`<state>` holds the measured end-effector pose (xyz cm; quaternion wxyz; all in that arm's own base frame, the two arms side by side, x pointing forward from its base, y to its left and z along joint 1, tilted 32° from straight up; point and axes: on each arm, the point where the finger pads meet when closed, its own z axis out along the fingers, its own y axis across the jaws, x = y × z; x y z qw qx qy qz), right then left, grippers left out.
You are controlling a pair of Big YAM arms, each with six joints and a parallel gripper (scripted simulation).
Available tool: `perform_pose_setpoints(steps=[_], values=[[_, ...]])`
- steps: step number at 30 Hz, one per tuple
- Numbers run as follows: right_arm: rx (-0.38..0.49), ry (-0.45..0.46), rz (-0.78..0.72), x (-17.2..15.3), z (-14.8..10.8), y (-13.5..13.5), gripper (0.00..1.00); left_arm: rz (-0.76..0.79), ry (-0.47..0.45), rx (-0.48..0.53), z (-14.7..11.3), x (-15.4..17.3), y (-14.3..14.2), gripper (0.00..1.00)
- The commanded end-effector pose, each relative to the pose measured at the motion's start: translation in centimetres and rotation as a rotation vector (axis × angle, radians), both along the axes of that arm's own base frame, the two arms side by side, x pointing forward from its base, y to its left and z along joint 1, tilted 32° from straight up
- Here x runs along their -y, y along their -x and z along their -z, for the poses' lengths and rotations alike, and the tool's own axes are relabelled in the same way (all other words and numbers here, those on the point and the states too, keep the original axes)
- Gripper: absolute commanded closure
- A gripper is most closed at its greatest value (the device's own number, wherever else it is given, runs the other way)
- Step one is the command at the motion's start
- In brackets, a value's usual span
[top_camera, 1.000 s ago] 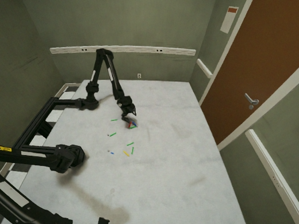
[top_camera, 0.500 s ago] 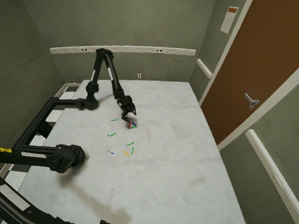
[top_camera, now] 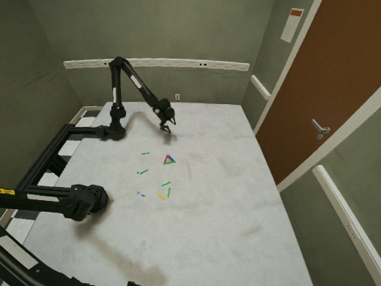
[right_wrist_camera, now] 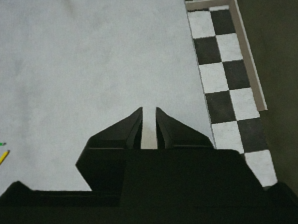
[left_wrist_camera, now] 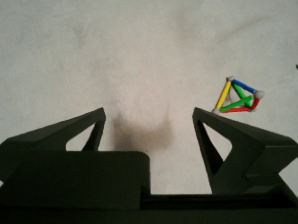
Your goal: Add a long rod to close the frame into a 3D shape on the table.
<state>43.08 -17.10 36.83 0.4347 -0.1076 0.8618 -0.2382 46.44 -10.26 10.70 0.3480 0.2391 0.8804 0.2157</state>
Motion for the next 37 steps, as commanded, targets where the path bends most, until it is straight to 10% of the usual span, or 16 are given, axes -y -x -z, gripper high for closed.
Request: perform_pose_setpoints(steps=[1,19,37], values=[[0.04,0.006,0.008,0.2,-2.4,-0.5,0.85,-0.008,-0.016,0.047,-6.0,-4.4,-0.7,0.0],[0.04,0.006,0.008,0.2,-2.4,-0.5,0.85,-0.204,0.06,0.261,-27.8,-26.8,2.9,0.0],[0.04,0.006,0.008,0.2,-2.4,-0.5,0.85,-0.21,0.086,0.266,-28.7,-27.9,2.5,0.0]])
